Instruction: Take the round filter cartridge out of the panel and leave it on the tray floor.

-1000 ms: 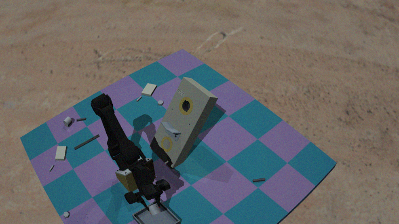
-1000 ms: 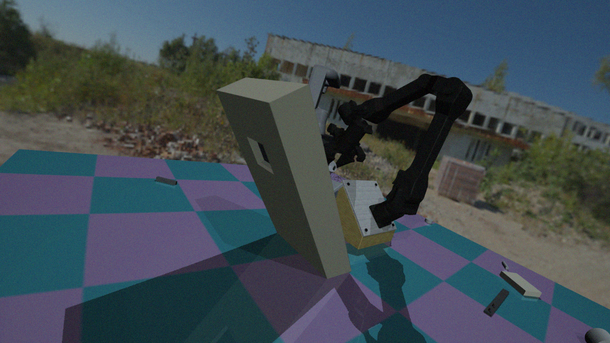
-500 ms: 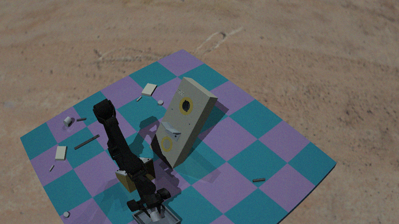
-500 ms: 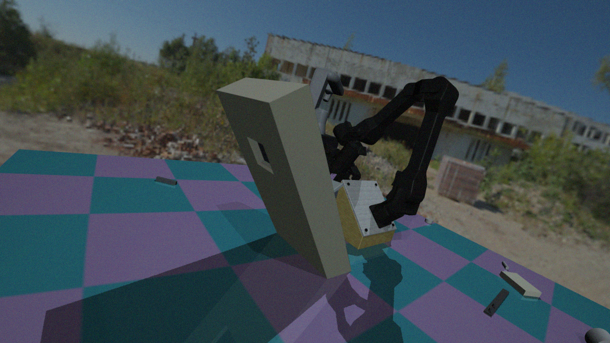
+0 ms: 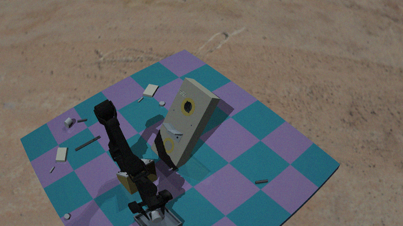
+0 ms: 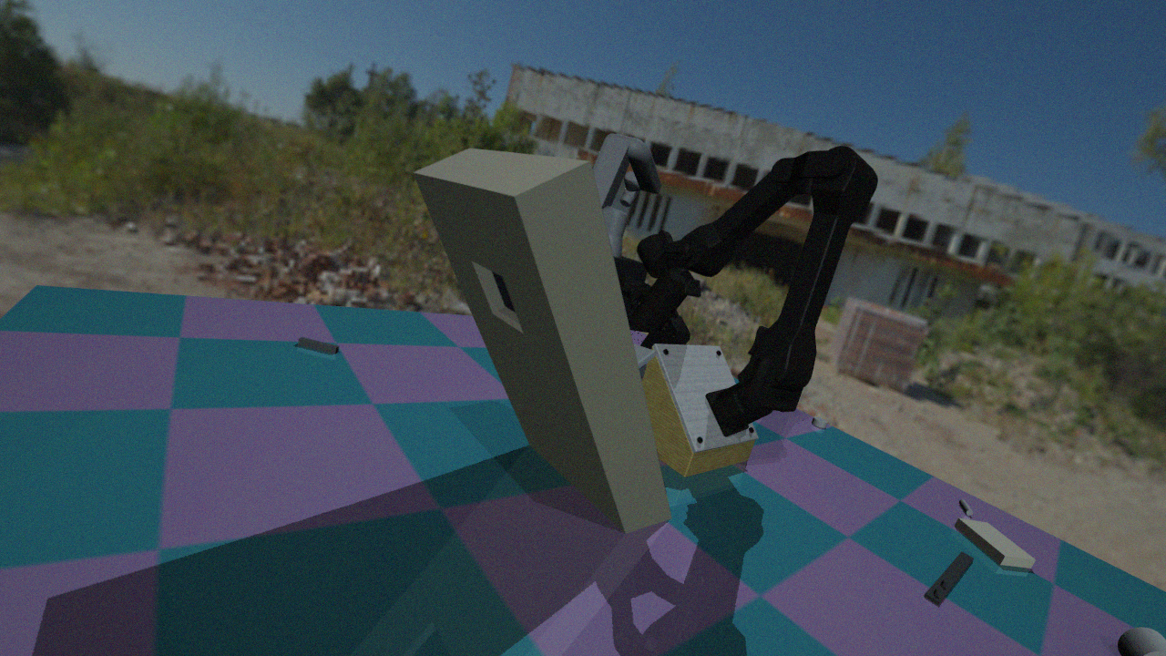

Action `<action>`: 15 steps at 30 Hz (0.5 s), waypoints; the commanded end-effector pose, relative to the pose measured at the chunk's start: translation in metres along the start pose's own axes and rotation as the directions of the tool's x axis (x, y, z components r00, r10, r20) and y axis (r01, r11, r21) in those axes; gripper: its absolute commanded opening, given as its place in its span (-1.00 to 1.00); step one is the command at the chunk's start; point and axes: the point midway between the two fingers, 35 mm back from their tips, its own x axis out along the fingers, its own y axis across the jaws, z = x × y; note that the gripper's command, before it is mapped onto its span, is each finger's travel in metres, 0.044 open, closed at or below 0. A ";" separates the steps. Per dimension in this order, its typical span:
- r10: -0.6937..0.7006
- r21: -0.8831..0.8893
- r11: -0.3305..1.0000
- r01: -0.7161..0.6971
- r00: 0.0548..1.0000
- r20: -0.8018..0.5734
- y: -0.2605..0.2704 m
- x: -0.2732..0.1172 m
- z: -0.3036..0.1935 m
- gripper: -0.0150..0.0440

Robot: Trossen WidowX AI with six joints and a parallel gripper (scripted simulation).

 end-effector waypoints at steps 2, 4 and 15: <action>0.000 0.000 1.000 0.000 1.000 0.000 0.000 0.000 0.000 1.00; 0.000 0.000 1.000 0.000 1.000 0.000 0.000 0.000 0.000 1.00; -0.003 -0.005 1.000 0.003 1.000 0.014 0.000 -0.052 0.034 1.00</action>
